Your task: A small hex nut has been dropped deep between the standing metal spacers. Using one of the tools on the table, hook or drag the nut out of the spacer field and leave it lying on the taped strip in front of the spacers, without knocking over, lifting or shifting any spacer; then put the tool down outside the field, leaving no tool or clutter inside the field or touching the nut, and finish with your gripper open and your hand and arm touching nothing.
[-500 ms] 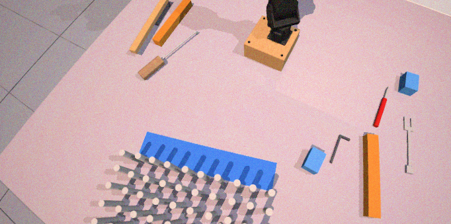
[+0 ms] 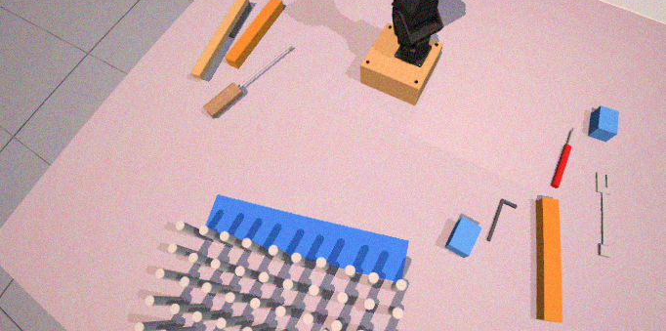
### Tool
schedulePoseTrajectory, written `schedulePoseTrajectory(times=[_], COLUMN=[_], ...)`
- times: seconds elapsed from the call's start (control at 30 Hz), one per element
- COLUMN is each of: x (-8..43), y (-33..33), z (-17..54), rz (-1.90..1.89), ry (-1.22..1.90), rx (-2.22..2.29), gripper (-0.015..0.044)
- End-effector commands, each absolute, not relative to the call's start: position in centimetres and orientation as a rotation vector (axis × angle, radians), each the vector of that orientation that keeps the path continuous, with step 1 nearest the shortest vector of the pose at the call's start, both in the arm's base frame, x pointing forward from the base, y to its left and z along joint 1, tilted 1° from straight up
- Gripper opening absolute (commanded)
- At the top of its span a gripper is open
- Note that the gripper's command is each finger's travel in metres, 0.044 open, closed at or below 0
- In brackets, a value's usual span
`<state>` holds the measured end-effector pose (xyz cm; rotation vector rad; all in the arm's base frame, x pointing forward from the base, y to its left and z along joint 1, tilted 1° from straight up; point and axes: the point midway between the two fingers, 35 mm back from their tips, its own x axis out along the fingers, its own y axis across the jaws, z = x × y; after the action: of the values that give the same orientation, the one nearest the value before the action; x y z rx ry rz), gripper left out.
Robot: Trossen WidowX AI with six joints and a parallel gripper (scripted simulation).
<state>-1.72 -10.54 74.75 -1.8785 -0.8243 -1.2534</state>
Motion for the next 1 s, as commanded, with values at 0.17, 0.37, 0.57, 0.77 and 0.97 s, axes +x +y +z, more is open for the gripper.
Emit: schedulePoseTrajectory(times=[0.17, 0.37, 0.57, 0.77, 0.97], x=[-1.0, 1.6, 6.2, 12.4, 19.0], y=[-17.2, -23.0, -27.8, -31.0, -31.5], z=[72.8, 69.9, 66.1, 61.4, 56.3], rz=[-1.192, -1.137, -1.063, -0.975, -0.87], ry=[-0.962, -0.98, -0.955, -0.889, -0.799], rx=[-1.462, -1.172, -0.9, -0.652, -0.437], gripper=[0.044, 0.044, 0.044, 0.044, 0.044])
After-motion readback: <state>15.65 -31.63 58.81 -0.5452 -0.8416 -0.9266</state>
